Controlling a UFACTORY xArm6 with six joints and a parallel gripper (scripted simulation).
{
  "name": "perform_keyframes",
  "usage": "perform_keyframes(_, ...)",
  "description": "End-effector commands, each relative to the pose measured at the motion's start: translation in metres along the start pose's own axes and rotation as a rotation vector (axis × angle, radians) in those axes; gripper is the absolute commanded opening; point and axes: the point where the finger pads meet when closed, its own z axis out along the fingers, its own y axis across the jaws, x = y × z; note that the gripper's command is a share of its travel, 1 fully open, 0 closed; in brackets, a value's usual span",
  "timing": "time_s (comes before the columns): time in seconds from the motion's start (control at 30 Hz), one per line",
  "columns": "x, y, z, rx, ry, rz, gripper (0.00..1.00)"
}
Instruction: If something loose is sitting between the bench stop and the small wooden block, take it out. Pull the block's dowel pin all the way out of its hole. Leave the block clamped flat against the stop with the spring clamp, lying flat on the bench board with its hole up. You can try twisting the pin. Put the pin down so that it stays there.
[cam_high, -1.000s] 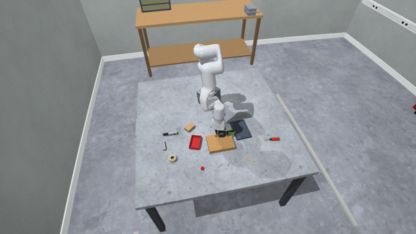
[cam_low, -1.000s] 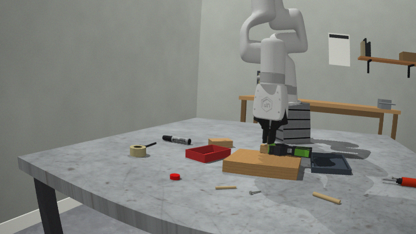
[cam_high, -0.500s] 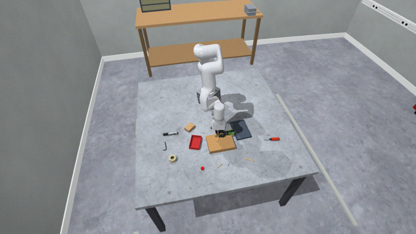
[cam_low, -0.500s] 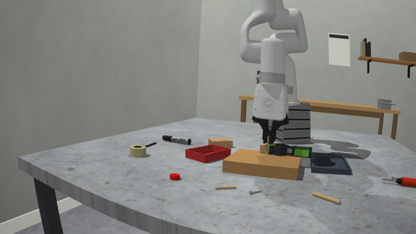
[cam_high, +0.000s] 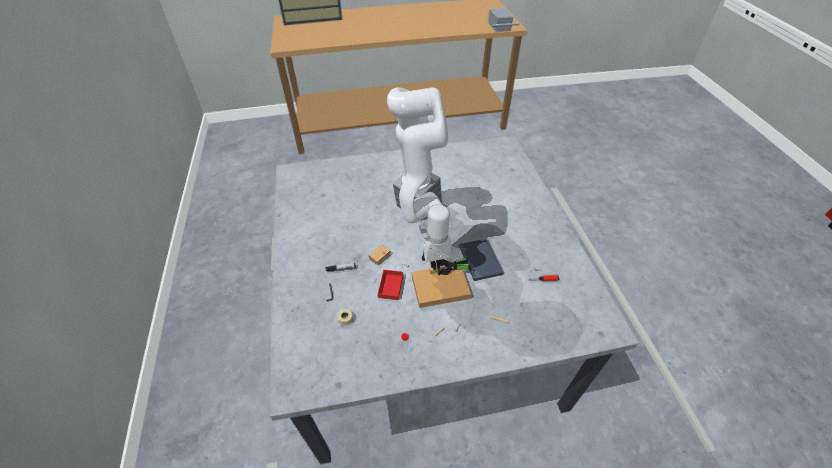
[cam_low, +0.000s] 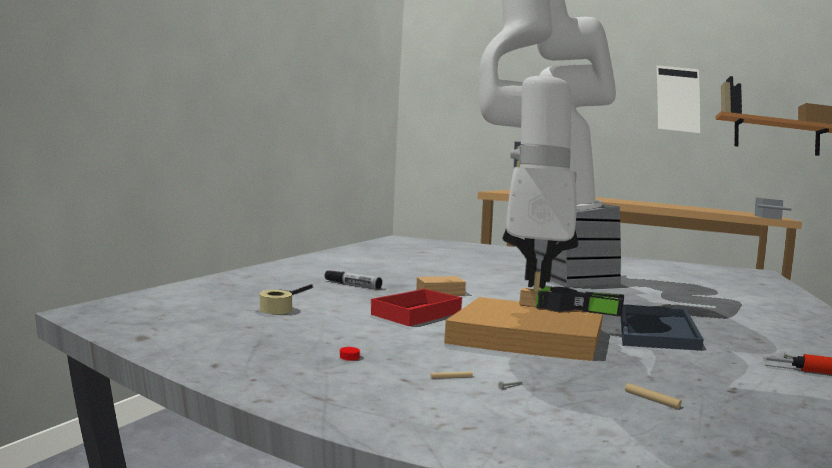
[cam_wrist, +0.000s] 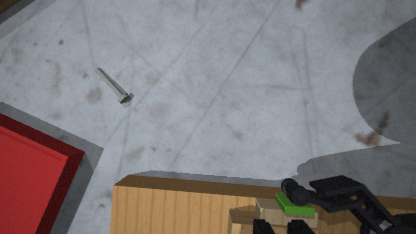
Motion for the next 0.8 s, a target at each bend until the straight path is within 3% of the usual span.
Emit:
perform_keyframes(0.0,-0.0013,-0.0002,-0.0009,-0.008,0.002,-0.083,0.0)
perform_keyframes(0.77,-0.0013,-0.0002,-0.0013,-0.008,0.0,-0.424,0.0)
